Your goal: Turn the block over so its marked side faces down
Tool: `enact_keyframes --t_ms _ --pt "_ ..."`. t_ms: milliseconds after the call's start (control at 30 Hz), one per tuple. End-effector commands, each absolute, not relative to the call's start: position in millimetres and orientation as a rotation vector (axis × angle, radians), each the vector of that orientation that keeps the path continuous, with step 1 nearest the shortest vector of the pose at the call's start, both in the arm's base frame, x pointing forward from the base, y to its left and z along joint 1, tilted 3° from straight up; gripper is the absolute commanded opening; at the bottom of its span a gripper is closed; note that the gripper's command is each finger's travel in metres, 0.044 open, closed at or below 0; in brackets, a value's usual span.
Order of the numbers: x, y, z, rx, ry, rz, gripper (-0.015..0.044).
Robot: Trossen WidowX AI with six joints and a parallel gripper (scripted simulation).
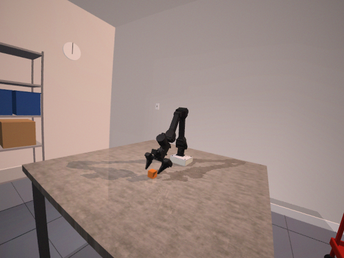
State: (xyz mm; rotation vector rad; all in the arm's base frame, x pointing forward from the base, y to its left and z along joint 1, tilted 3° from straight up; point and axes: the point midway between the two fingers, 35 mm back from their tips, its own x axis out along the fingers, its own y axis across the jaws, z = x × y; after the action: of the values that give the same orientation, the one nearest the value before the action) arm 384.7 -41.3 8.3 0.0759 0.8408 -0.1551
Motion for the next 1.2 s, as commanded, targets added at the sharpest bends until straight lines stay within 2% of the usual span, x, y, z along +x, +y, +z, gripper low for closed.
enact_keyframes --t_ms 0,467,1033,1167 --pt "360 -39 69 0.107 1.064 -0.145 0.0440" --pt "361 -39 69 0.107 1.069 -0.144 0.0440" --pt "397 -46 87 0.146 1.558 -0.121 0.0440" --pt "398 -46 88 0.148 1.577 -0.120 0.0440"
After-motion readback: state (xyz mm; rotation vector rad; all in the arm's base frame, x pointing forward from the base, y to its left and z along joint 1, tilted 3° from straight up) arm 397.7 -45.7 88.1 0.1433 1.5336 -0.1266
